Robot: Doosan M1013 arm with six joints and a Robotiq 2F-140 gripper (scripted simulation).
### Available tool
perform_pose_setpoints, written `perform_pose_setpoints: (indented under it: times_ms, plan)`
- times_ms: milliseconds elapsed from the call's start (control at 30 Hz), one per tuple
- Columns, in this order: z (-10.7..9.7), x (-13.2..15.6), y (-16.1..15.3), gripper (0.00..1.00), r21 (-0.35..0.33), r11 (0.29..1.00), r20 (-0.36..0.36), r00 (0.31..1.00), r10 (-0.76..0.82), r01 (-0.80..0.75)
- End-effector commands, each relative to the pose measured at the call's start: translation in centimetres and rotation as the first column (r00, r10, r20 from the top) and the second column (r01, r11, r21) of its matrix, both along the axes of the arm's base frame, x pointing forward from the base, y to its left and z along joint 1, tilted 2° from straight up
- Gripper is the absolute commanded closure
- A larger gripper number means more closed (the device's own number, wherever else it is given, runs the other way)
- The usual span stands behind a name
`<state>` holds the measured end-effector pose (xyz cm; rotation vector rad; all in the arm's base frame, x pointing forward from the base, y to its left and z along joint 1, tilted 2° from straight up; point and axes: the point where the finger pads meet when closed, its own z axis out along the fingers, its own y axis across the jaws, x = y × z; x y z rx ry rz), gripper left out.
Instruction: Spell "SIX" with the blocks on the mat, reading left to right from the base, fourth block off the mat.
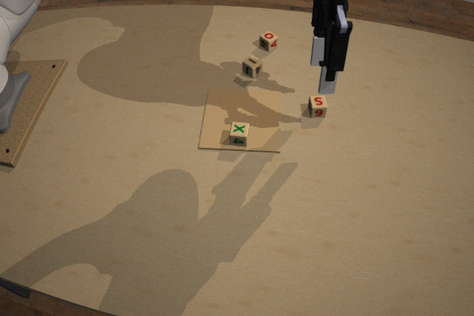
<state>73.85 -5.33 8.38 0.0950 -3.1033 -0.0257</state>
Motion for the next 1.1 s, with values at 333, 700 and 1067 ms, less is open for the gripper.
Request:
perform_pose_setpoints:
  times_ms: [333,700,1067]
  plan:
    - [0.00,0.04,0.14,0.60,0.001,1.000,-0.002,1.000,-0.005,0.005]
    - [-0.03,0.04,0.15,0.60,0.001,1.000,-0.002,1.000,-0.005,0.005]
    - [-0.47,0.02,0.16,0.60,0.001,1.000,-0.002,1.000,-0.006,0.006]
